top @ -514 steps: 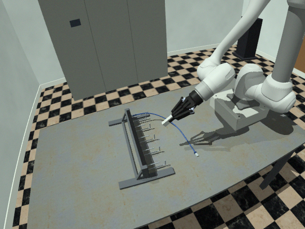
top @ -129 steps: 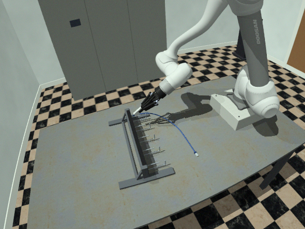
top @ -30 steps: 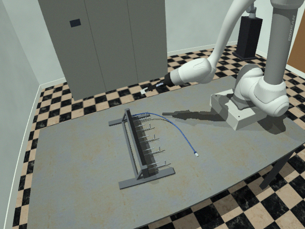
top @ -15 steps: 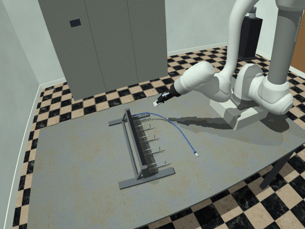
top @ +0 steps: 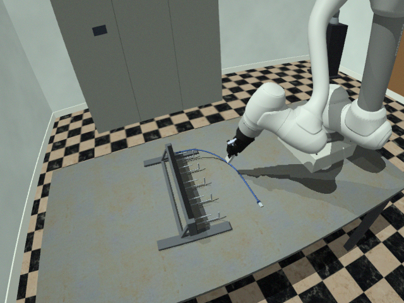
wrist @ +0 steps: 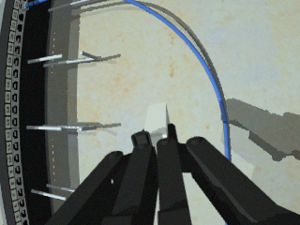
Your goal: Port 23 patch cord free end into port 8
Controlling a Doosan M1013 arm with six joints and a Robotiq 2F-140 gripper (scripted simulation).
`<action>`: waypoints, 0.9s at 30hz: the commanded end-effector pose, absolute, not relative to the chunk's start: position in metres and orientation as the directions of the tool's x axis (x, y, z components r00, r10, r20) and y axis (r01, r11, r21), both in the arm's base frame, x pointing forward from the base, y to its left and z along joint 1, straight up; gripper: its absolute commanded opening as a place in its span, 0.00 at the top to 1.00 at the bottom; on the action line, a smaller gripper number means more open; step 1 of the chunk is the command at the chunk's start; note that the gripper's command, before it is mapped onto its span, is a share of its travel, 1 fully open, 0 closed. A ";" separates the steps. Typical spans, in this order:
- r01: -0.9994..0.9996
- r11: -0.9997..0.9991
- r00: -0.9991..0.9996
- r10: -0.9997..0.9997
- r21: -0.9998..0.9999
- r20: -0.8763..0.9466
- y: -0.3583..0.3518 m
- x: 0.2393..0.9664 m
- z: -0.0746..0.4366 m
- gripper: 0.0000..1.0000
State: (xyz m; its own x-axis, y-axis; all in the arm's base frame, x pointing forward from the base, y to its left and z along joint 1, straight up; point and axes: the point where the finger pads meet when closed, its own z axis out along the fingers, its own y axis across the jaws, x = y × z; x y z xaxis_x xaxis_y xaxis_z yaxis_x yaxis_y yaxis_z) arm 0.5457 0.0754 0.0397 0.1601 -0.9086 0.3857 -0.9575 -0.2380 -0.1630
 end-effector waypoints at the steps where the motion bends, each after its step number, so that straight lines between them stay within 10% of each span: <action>1: -0.974 -0.198 0.160 -0.943 -0.107 0.292 0.112 0.527 0.030 1.00; 27: -0.992 -0.126 0.126 -0.992 0.008 -0.002 0.250 0.472 0.019 1.00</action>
State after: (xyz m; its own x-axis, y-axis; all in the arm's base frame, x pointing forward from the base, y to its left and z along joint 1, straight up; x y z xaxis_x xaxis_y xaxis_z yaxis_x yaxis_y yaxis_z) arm 0.4718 0.2496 0.0190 0.1259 -0.9920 -0.0014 -0.9920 -0.1259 0.0083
